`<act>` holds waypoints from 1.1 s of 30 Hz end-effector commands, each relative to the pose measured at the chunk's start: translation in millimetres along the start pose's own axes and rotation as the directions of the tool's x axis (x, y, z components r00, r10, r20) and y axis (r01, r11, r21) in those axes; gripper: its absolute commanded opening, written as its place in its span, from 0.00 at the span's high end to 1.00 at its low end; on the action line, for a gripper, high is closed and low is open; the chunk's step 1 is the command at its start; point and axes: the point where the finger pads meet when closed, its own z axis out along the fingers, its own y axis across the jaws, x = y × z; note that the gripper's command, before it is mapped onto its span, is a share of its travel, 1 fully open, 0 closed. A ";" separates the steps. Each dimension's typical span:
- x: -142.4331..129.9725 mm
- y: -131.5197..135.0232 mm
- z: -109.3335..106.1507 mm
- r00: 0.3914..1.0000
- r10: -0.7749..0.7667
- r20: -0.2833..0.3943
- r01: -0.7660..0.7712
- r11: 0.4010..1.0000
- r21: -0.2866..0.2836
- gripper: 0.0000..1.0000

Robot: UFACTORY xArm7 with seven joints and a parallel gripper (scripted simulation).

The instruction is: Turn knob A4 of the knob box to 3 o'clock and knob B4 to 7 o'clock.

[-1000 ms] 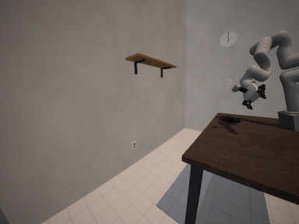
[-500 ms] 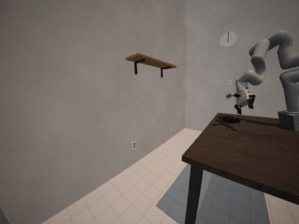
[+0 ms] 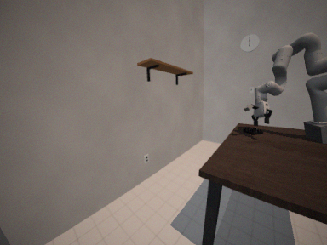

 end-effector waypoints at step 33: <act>-65.9 115.4 -32.0 0.984 -0.024 0.178 0.072 0.960 -0.271 0.00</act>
